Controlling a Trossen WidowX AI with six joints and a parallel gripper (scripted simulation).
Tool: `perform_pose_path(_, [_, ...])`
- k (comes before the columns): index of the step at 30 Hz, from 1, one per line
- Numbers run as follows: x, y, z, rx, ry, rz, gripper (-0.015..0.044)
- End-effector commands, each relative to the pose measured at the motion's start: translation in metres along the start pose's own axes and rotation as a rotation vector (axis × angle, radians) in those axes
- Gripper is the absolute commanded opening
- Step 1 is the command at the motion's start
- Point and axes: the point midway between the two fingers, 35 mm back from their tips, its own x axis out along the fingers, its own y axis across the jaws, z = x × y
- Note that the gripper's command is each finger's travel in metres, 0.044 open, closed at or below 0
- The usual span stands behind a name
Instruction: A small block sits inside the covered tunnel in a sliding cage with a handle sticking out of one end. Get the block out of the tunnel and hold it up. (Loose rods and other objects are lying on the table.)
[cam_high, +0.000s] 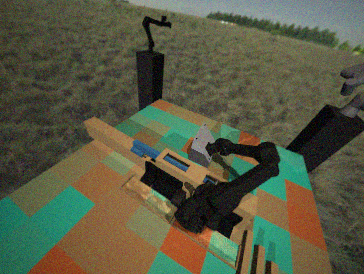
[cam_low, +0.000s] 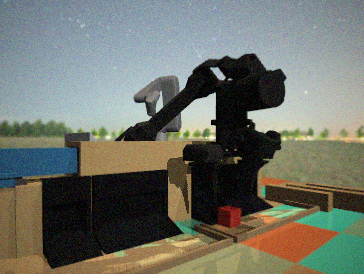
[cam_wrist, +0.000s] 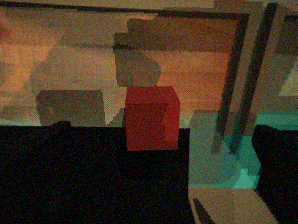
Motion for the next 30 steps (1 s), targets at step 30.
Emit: perform_pose_path(30, [0.038,0.003,-0.006,-0.001,0.001,0.007,0.0282])
